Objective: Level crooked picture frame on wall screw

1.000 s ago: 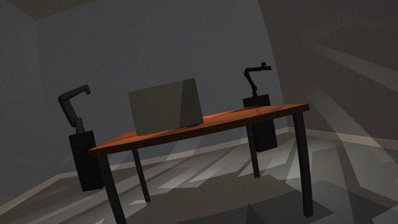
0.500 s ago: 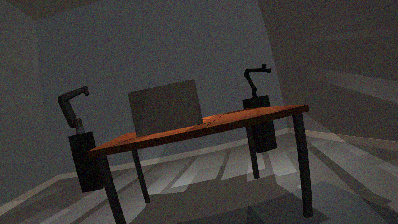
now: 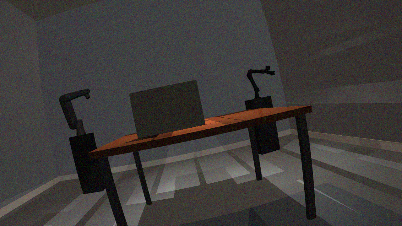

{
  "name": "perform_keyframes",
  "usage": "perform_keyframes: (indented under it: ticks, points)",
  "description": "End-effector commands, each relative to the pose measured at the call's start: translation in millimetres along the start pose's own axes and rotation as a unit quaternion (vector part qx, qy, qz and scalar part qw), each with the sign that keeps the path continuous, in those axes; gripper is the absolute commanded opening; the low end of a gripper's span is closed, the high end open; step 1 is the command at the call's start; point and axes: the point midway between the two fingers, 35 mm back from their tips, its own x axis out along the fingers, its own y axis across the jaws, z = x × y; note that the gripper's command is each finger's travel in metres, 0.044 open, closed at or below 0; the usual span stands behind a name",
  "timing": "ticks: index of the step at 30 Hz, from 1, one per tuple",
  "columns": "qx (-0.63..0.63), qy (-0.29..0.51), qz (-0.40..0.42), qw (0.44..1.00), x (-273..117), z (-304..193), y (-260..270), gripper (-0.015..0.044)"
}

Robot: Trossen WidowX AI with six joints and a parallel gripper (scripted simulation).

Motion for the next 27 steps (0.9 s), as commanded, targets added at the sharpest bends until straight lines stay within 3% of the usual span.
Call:
perform_keyframes:
  ticks: [1,14,27]
  points:
    - [0.000,0.000,0.000,1.000,-1,0,1,0.0260]
    - [-0.005,0.009,-0.006,1.000,-94,-15,39,0.0260]
    - [-0.006,0.009,-0.006,1.000,-95,-15,39,0.0260]
